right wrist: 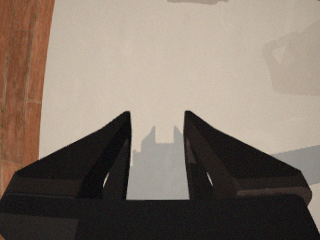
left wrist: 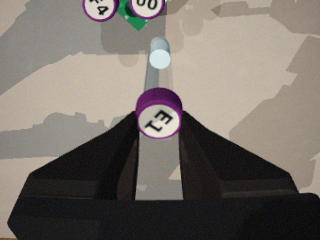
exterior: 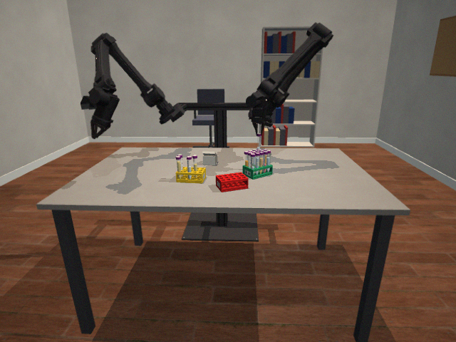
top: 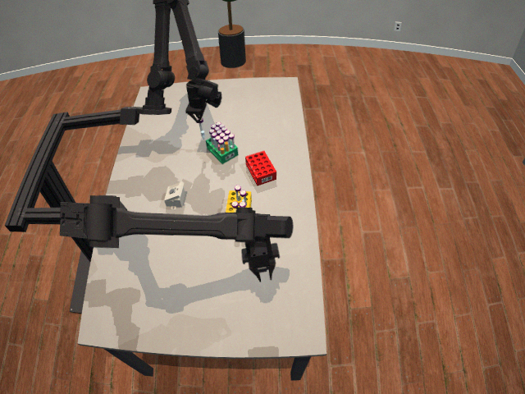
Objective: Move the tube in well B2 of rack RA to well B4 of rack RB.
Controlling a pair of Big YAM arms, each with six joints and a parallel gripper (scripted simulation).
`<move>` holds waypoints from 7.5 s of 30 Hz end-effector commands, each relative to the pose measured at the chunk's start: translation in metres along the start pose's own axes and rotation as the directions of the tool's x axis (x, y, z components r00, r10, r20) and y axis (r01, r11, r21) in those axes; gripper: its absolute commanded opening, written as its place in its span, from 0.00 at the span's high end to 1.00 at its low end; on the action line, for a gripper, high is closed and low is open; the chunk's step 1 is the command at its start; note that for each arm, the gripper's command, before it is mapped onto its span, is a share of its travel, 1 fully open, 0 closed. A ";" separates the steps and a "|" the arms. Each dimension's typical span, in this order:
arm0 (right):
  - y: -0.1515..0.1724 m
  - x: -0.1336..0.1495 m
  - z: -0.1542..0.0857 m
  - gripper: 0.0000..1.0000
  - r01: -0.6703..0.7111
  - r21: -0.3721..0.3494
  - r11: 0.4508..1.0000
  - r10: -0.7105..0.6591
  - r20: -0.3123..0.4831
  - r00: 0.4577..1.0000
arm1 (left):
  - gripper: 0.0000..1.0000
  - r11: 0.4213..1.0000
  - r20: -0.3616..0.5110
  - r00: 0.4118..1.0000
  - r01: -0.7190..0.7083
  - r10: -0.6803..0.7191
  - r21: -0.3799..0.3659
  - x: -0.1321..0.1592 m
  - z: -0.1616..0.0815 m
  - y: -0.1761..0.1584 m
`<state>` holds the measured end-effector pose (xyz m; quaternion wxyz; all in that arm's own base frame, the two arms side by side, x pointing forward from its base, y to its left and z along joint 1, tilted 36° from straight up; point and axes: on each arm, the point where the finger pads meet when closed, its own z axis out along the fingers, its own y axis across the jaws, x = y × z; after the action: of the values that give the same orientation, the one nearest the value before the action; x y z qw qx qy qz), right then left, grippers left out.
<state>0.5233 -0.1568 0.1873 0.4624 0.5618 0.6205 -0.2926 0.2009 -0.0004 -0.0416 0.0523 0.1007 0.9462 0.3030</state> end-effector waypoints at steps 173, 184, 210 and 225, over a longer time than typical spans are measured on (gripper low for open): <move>0.009 -0.009 -0.005 0.70 -0.024 -0.015 1.000 0.024 0.006 1.000 | 1.00 0.971 -0.012 0.971 -0.238 0.238 -0.001 -0.244 0.011 -0.043; 0.009 -0.009 -0.005 0.70 -0.024 -0.015 1.000 0.024 0.006 1.000 | 1.00 0.968 -0.030 0.968 -0.251 0.251 0.000 -0.230 0.014 -0.042; 0.009 -0.009 -0.005 0.70 -0.024 -0.015 1.000 0.024 0.006 1.000 | 1.00 0.976 0.018 0.976 -0.217 0.217 -0.001 -0.249 0.010 -0.040; 0.009 -0.009 -0.005 0.70 -0.024 -0.015 1.000 0.024 0.006 1.000 | 1.00 0.972 -0.009 0.972 -0.236 0.236 0.000 -0.235 0.021 -0.042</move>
<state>0.5233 -0.1568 0.1873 0.4624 0.5618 0.6205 -0.2926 0.4262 -0.0838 -0.0628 0.0213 0.2110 0.9280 0.3064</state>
